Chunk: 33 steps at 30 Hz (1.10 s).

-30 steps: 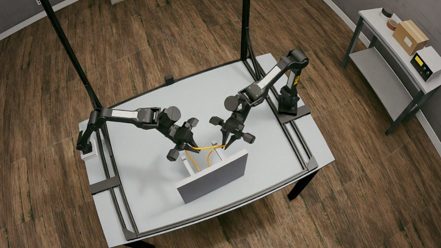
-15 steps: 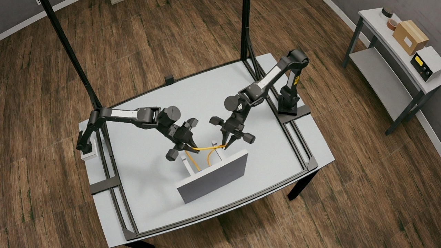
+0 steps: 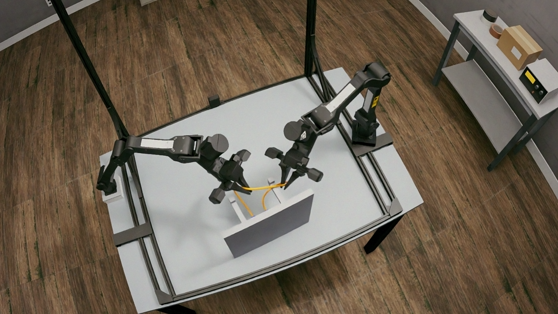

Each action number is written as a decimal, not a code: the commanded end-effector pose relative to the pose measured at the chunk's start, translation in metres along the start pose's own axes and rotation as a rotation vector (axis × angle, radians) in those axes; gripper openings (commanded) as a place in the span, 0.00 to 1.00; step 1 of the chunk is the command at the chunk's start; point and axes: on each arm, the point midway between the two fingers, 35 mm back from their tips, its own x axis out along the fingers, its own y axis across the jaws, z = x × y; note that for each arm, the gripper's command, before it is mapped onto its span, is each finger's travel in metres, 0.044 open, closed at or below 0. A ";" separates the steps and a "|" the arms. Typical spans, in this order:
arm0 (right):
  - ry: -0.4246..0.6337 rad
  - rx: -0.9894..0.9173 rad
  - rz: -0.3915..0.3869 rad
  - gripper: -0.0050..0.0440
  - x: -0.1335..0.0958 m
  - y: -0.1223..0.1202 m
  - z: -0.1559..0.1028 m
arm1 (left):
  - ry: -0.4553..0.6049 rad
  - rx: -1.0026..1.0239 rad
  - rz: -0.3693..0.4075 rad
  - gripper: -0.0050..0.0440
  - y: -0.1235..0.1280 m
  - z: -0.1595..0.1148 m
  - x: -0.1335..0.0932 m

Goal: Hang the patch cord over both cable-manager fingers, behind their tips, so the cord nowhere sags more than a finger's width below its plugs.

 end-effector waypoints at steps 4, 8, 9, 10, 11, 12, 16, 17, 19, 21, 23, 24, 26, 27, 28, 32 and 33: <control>-0.058 0.028 0.011 0.15 -0.024 -0.001 0.028 | -0.024 -0.009 -0.007 0.18 0.000 0.009 -0.005; -0.057 0.028 0.008 0.15 -0.025 -0.001 0.028 | -0.024 -0.009 -0.007 0.18 0.000 0.009 -0.005; -0.057 0.028 0.007 0.15 -0.025 -0.001 0.028 | -0.024 -0.009 -0.007 0.18 0.000 0.009 -0.005; -0.056 0.028 0.006 0.15 -0.025 -0.002 0.028 | -0.024 -0.009 -0.007 0.18 0.000 0.009 -0.005; -0.056 0.028 0.005 0.15 -0.025 -0.002 0.028 | -0.024 -0.009 -0.007 0.18 0.000 0.009 -0.005; -0.056 0.028 0.004 0.15 -0.025 -0.002 0.028 | -0.024 -0.009 -0.007 0.18 0.000 0.009 -0.005; -0.055 0.028 0.001 0.15 -0.026 -0.002 0.028 | -0.024 -0.009 -0.007 0.18 0.000 0.009 -0.005; -0.055 0.028 0.001 0.15 -0.026 -0.002 0.028 | -0.024 -0.009 -0.007 0.18 0.000 0.009 -0.005; -0.055 0.028 0.001 0.15 -0.026 -0.002 0.028 | -0.024 -0.009 -0.007 0.18 0.000 0.009 -0.005; -0.055 0.028 -0.001 0.15 -0.026 -0.003 0.028 | -0.024 -0.009 -0.007 0.18 0.000 0.009 -0.005; -0.054 0.028 -0.002 0.15 -0.026 -0.003 0.028 | -0.024 -0.009 -0.007 0.18 0.000 0.009 -0.005; -0.054 0.028 -0.003 0.15 -0.026 -0.003 0.028 | -0.024 -0.009 -0.007 0.18 0.000 0.009 -0.005; -0.054 0.028 -0.004 0.15 -0.027 -0.003 0.028 | -0.024 -0.009 -0.007 0.18 0.000 0.009 -0.005; -0.053 0.028 -0.005 0.15 -0.027 -0.003 0.028 | -0.024 -0.009 -0.007 0.18 0.000 0.009 -0.005; -0.053 0.028 -0.006 0.15 -0.027 -0.003 0.028 | -0.024 -0.009 -0.007 0.18 0.000 0.009 -0.005; -0.052 0.028 -0.008 0.15 -0.027 -0.003 0.028 | -0.024 -0.009 -0.007 0.18 0.000 0.009 -0.005; -0.052 0.028 -0.009 0.15 -0.027 -0.003 0.028 | -0.024 -0.009 -0.007 0.18 0.000 0.009 -0.005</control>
